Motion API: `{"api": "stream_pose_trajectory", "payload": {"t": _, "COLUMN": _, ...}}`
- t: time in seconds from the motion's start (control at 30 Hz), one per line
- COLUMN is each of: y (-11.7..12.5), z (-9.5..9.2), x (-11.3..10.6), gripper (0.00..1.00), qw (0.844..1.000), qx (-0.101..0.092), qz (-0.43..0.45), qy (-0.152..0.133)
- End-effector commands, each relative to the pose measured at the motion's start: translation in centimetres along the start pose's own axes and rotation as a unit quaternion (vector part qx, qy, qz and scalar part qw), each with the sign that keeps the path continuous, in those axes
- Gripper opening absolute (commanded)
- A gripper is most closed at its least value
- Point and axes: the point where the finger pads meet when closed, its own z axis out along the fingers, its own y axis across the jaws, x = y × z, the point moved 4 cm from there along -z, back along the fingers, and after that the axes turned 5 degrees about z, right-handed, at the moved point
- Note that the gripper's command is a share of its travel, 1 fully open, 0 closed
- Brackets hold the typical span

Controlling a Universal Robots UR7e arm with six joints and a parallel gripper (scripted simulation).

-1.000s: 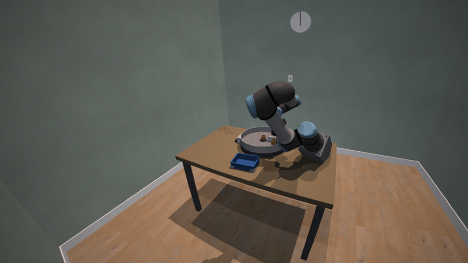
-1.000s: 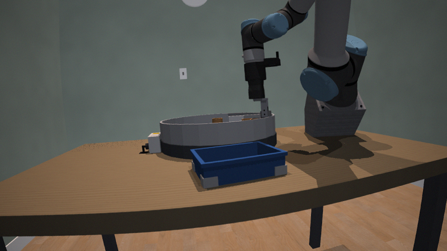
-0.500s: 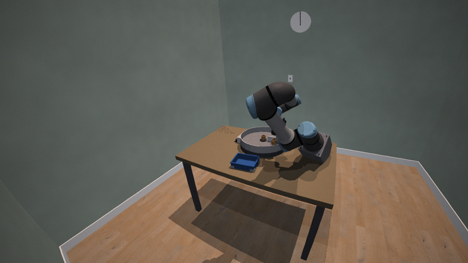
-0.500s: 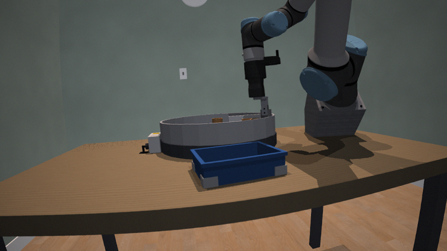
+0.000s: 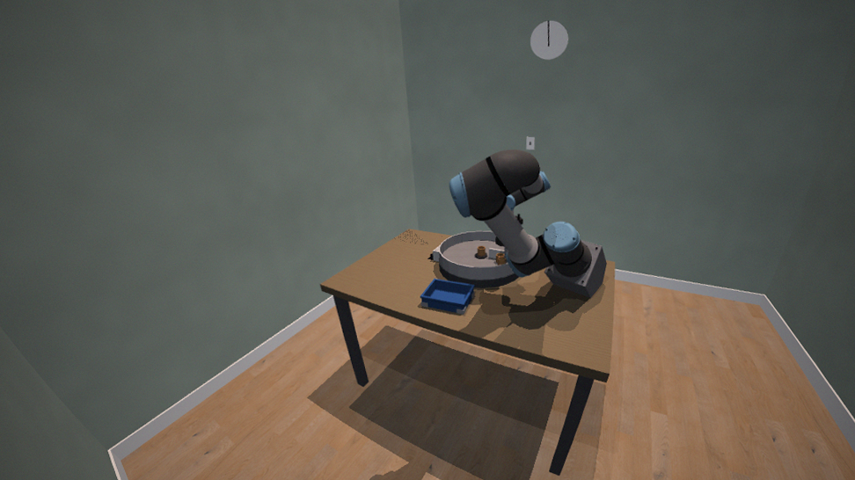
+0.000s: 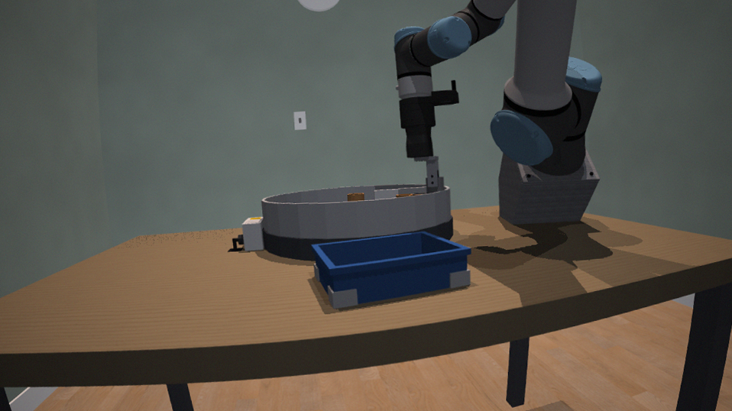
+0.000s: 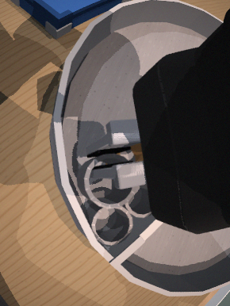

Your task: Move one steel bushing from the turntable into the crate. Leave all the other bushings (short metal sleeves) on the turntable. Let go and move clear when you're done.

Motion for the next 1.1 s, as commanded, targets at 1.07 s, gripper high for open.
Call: {"api": "stream_pose_trajectory", "payload": {"t": 1.07, "y": -0.19, "z": -0.86, "x": -0.38, "gripper": 0.00, "qw": 1.000, "qx": 0.004, "qz": -0.002, "qy": -0.008}}
